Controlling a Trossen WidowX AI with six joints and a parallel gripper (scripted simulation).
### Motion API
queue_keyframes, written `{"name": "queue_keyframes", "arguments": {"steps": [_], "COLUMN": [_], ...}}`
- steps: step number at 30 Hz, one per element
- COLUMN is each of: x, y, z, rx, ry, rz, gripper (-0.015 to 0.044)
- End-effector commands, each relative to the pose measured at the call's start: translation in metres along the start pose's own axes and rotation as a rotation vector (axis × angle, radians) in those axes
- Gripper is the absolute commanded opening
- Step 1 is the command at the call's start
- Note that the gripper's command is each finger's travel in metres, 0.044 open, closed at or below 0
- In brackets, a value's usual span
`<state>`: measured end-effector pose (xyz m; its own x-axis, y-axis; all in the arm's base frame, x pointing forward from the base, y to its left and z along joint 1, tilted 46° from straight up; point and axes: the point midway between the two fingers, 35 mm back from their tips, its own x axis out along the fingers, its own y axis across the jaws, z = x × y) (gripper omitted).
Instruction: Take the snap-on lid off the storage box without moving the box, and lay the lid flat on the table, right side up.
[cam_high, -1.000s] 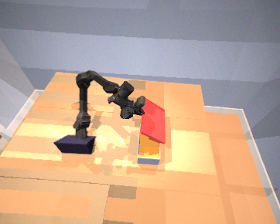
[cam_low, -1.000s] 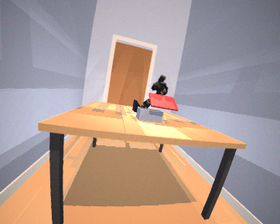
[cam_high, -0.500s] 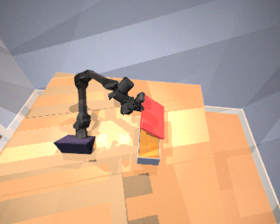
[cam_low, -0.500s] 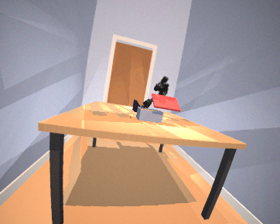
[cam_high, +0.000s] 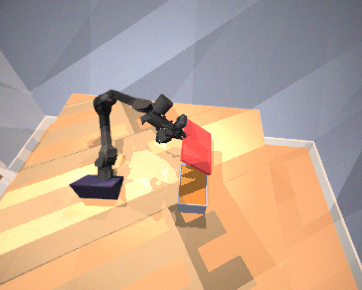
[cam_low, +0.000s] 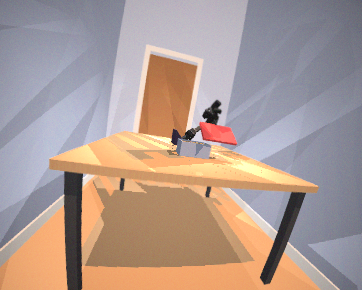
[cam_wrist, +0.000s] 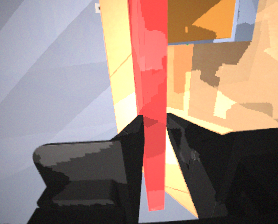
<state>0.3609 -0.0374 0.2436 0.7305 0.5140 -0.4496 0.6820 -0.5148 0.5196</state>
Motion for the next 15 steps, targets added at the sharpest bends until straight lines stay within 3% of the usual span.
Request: {"name": "queue_keyframes", "arguments": {"steps": [1,15], "x": [-0.004,-0.006], "y": [0.003,0.001], "z": [-0.01,-0.038], "rx": [-0.01,-0.009], "ry": [-0.004,-0.004], "rz": [0.016,0.016], "gripper": [0.0,0.0]}}
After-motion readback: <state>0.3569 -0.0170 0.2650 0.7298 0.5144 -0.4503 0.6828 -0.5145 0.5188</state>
